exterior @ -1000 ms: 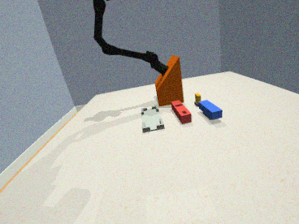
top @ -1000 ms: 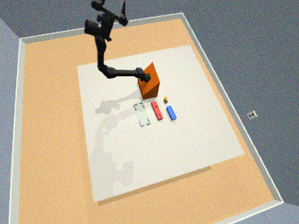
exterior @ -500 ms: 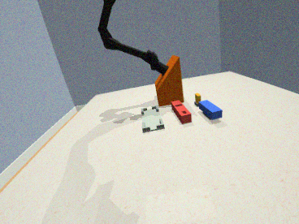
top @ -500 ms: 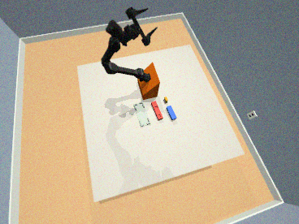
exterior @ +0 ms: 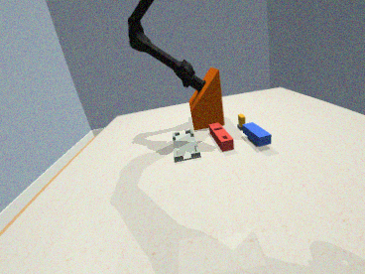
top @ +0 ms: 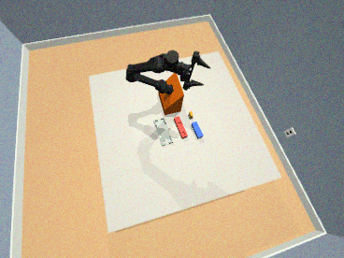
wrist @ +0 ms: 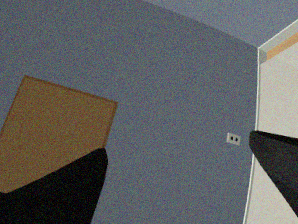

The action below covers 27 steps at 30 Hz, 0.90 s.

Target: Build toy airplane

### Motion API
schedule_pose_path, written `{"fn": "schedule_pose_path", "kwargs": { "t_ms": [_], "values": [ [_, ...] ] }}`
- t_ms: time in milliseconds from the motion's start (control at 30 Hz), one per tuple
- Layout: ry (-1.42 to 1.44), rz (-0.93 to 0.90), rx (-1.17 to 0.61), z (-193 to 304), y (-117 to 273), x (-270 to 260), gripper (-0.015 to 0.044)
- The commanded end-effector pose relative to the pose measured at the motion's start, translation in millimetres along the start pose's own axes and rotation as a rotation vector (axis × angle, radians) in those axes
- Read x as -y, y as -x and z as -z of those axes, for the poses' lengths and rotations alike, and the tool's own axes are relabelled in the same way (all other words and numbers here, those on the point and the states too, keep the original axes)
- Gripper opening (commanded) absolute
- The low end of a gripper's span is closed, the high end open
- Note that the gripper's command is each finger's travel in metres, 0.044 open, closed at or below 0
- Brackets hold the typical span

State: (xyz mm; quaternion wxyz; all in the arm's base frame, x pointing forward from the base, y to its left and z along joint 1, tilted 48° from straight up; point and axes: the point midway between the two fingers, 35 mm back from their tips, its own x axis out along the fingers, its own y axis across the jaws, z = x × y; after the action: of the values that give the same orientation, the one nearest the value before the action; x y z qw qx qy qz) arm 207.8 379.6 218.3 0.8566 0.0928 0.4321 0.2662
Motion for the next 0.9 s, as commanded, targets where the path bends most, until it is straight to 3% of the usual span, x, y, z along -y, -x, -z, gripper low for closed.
{"fn": "schedule_pose_path", "kwargs": {
  "t_ms": [0, 367, 733, 867],
  "values": [
    [0.021, 0.226, -0.036, 4.6, -35.1, 67.8, 0.044],
    [0.066, 0.773, -0.244, 39.5, -66.0, 250.5, 0.044],
    [0.142, 1.231, -0.675, 113.9, -14.1, 407.0, 0.044],
    [0.155, 1.276, -0.748, 125.5, -2.6, 422.3, 0.044]
  ]
}}
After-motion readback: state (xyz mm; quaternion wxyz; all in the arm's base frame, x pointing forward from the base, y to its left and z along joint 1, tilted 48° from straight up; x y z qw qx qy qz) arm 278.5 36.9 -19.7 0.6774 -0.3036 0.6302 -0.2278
